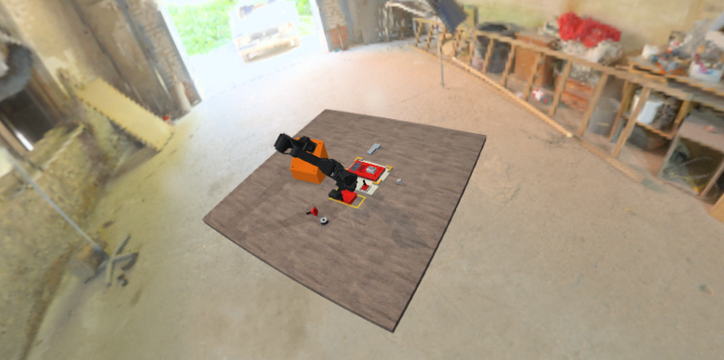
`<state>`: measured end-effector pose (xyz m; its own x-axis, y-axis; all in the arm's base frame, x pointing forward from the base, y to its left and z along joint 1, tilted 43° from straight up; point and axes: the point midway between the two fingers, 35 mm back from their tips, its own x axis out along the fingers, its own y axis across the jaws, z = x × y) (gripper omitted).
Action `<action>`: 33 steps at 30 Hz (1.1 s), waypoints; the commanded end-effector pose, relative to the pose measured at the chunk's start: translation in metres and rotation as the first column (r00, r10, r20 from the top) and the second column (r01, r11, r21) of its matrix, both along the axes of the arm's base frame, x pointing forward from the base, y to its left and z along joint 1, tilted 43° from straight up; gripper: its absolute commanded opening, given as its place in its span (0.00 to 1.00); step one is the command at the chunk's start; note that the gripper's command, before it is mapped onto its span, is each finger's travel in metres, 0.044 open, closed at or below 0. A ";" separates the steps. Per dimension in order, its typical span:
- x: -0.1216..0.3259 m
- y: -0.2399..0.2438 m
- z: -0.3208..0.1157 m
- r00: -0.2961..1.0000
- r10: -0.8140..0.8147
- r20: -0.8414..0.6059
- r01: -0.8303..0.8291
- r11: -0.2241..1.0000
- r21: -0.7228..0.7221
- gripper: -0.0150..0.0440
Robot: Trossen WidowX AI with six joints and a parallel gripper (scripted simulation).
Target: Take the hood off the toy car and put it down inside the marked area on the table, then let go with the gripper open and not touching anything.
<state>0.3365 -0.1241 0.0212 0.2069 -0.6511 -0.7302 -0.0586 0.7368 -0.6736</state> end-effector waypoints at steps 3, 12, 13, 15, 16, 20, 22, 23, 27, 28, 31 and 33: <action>0.000 0.000 0.000 1.000 -0.001 0.000 0.001 1.000 0.000 0.97; -0.012 0.044 0.048 1.000 -0.003 -0.004 0.003 1.000 0.005 1.00; -0.014 0.047 0.052 1.000 -0.003 -0.004 0.003 1.000 0.004 1.00; -0.014 0.048 0.053 1.000 -0.003 -0.004 0.003 1.000 0.004 1.00; -0.014 0.048 0.053 1.000 -0.003 -0.004 0.003 1.000 0.004 1.00; -0.014 0.048 0.053 1.000 -0.003 -0.004 0.003 1.000 0.004 1.00; -0.014 0.048 0.053 1.000 -0.003 -0.004 0.003 1.000 0.004 1.00; -0.014 0.048 0.053 1.000 -0.003 -0.004 0.003 1.000 0.004 1.00; -0.014 0.048 0.053 1.000 -0.003 -0.004 0.003 1.000 0.004 1.00; -0.014 0.048 0.053 1.000 -0.003 -0.004 0.003 1.000 0.004 1.00; -0.014 0.048 0.053 1.000 -0.003 -0.004 0.003 1.000 0.004 1.00; -0.014 0.048 0.053 1.000 -0.003 -0.004 0.003 1.000 0.004 1.00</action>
